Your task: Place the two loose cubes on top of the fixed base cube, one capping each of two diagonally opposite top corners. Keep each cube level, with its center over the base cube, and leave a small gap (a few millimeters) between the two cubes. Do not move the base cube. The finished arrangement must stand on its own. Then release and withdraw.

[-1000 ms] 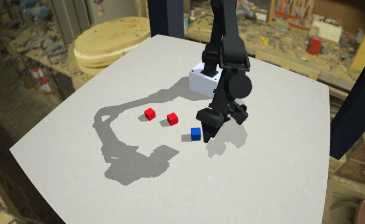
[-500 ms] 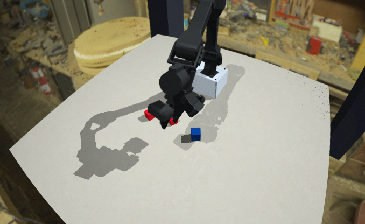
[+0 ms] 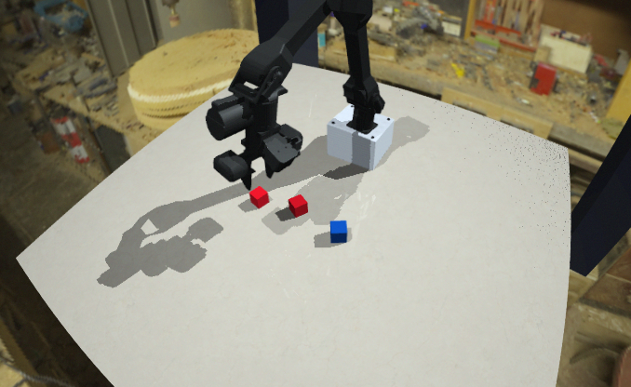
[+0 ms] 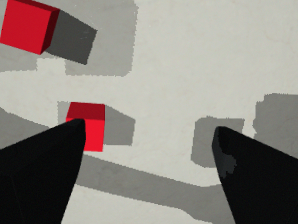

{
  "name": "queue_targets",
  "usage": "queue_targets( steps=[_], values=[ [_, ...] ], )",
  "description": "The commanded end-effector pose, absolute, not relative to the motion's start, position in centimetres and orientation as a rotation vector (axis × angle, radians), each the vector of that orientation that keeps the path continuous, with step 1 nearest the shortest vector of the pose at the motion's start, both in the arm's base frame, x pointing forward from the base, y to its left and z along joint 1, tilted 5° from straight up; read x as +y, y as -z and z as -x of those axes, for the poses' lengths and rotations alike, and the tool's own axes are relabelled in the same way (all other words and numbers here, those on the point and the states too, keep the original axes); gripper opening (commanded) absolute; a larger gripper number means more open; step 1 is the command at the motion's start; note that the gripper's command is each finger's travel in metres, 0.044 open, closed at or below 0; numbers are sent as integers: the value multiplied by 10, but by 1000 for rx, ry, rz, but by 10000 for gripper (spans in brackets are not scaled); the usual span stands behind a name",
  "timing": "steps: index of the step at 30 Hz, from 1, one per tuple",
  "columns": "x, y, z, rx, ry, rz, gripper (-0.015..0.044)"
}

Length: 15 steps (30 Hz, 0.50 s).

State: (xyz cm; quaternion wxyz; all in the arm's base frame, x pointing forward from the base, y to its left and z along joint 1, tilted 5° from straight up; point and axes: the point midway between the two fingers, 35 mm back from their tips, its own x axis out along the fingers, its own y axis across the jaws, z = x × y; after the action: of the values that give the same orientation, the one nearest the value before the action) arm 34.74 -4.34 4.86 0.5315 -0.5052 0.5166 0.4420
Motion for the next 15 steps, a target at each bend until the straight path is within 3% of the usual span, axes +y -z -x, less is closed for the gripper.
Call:
queue_targets(
  steps=[1, 11, 15],
  values=[
    [-67, -46, -335, 1261, -1088, 1147, 265],
    [-107, -43, -309, 1293, -1131, 1033, 265],
    [-106, -1, -308, 1293, -1131, 1033, 265]
  ],
)
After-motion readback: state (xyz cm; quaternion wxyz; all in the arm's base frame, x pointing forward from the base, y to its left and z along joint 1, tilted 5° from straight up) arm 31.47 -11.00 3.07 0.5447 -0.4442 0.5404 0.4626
